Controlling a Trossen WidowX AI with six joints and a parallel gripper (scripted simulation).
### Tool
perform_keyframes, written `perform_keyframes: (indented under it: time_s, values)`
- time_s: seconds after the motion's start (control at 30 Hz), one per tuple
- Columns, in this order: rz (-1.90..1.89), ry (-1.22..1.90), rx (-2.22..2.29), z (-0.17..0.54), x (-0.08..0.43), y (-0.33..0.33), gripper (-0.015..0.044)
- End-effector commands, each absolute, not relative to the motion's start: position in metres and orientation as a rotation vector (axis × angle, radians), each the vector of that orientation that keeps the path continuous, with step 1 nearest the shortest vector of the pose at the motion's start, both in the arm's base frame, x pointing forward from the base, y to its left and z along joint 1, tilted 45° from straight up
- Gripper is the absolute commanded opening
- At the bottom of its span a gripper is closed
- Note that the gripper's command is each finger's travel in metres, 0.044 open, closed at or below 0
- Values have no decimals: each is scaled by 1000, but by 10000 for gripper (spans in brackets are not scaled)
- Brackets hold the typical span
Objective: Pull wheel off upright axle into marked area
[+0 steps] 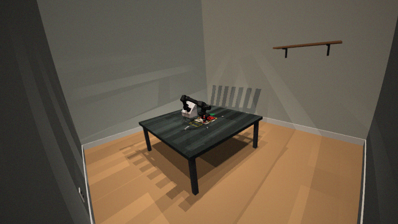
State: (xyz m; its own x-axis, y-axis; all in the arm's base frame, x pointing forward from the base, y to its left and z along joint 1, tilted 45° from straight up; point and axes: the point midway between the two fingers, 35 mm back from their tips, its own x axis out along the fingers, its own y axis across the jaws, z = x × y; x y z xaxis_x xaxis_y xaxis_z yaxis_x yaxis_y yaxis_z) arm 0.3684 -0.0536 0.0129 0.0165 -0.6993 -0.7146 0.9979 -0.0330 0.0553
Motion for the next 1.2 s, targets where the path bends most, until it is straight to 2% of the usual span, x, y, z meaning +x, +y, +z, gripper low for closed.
perform_keyframes:
  time_s: [0.0, 0.03, 0.3, 0.47, 0.5, 1.17]
  values:
    - [-1489, 572, 675, 13, 368, -53, 221]
    - [-1489, 572, 675, 13, 368, -53, 195]
    - [-1489, 572, 675, 13, 368, -53, 142]
    - [-1489, 572, 675, 14, 368, -53, 10]
    - [-1489, 572, 675, 14, 368, -52, 0]
    - [-1487, 572, 674, 18, 369, -48, 0]
